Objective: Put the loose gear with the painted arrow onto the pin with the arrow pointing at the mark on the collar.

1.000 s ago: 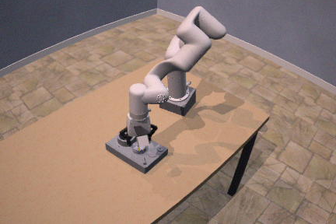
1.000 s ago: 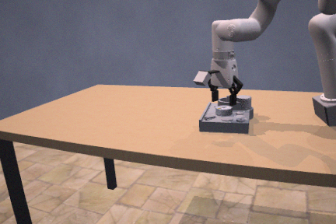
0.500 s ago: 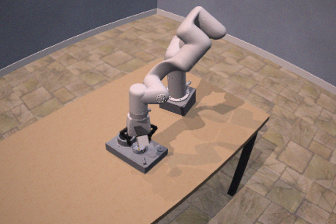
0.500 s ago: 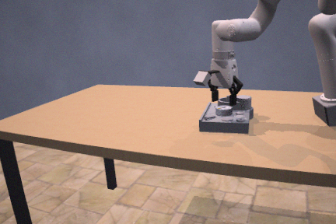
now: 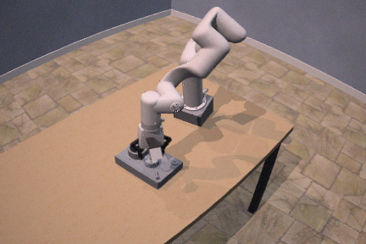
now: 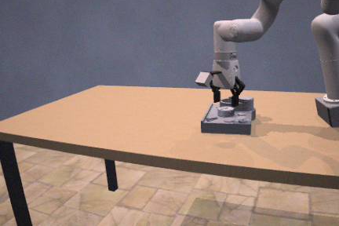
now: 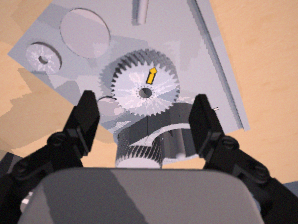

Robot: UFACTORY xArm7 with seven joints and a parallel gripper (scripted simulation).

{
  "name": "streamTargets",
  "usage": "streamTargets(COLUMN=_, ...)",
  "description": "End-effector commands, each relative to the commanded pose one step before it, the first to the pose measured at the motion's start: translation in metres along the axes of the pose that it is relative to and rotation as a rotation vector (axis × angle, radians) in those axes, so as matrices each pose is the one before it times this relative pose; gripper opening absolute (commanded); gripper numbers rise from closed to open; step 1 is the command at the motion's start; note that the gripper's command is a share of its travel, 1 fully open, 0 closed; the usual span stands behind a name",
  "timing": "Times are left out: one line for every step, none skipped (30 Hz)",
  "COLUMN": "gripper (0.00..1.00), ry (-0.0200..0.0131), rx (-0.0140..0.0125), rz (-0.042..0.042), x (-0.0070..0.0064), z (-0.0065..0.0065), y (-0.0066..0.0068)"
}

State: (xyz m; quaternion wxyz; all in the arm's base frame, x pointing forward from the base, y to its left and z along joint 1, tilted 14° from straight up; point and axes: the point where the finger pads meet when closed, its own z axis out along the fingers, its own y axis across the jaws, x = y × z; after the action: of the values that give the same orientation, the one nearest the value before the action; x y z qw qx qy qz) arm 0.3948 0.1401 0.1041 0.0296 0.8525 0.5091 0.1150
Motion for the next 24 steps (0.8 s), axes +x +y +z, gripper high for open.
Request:
streamTargets(gripper=0.93, ry=0.00200, rx=-0.00174, rz=0.00040, x=0.00070, z=0.00010, y=0.00087)
streamTargets(gripper=0.93, ry=0.00000, rx=0.00000, rz=0.00000, x=0.00000, z=0.00000, y=0.00000)
streamTargets(gripper=0.93, ry=0.00000, rx=0.00001, rz=0.00000, x=0.00000, z=0.00042, y=0.00000)
streamTargets(gripper=0.93, ry=0.00000, rx=0.00000, rz=0.00000, x=0.00000, z=0.00049, y=0.00000)
streamTargets(gripper=0.93, ry=0.00000, rx=0.00000, rz=0.00000, x=0.00000, z=0.00055, y=0.00000)
streamTargets(gripper=0.93, ry=-0.00001, rx=-0.00001, rz=0.00000, x=0.00000, z=0.00062, y=0.00000)
streamTargets(gripper=0.93, ry=-0.00001, rx=-0.00002, rz=0.00000, x=-0.00001, z=0.00068, y=0.00000)
streamTargets(gripper=0.93, ry=0.00000, rx=0.00000, rz=0.00000, x=0.00000, z=0.00074, y=0.00000)
streamTargets(gripper=0.93, ry=0.00001, rx=0.00002, rz=0.00000, x=0.00001, z=0.00080, y=0.00000)
streamTargets(gripper=0.93, ry=0.00001, rx=0.00001, rz=0.00000, x=0.00000, z=0.00086, y=0.00000)
streamTargets(gripper=0.93, ry=0.00000, rx=0.00000, rz=0.00000, x=0.00000, z=0.00091, y=0.00000)
streamTargets(gripper=0.93, ry=-0.00001, rx=-0.00002, rz=0.00000, x=-0.00001, z=0.00096, y=0.00000)
streamTargets(gripper=0.93, ry=-0.00001, rx=-0.00002, rz=0.00000, x=-0.00001, z=0.00101, y=0.00000)
streamTargets(gripper=0.93, ry=0.00002, rx=0.00003, rz=0.00000, x=0.00001, z=0.00105, y=-0.00001)
streamTargets(gripper=0.93, ry=0.00001, rx=0.00001, rz=0.00000, x=0.00000, z=0.00109, y=0.00000)
streamTargets(gripper=0.93, ry=-0.00001, rx=-0.00001, rz=0.00000, x=0.00000, z=0.00112, y=0.00000)
streamTargets(gripper=0.93, ry=-0.00002, rx=-0.00004, rz=0.00001, x=-0.00001, z=0.00115, y=0.00001)
streamTargets(gripper=0.93, ry=0.00000, rx=0.00000, rz=0.00000, x=0.00000, z=0.00000, y=0.00000)
streamTargets(gripper=0.93, ry=0.00000, rx=0.00000, rz=0.00000, x=0.00000, z=0.00000, y=0.00000)
streamTargets(gripper=0.93, ry=0.00002, rx=0.00004, rz=-0.00001, x=0.00001, z=0.00117, y=-0.00001)
streamTargets(gripper=0.93, ry=0.00001, rx=0.00001, rz=0.00000, x=0.00000, z=0.00119, y=0.00000)
streamTargets(gripper=0.93, ry=-0.00001, rx=-0.00002, rz=0.00000, x=0.00000, z=0.00120, y=0.00000)
streamTargets(gripper=0.93, ry=-0.00002, rx=-0.00003, rz=0.00000, x=-0.00001, z=0.00121, y=0.00001)
streamTargets(gripper=0.93, ry=0.00002, rx=0.00004, rz=-0.00001, x=0.00001, z=0.00121, y=-0.00001)
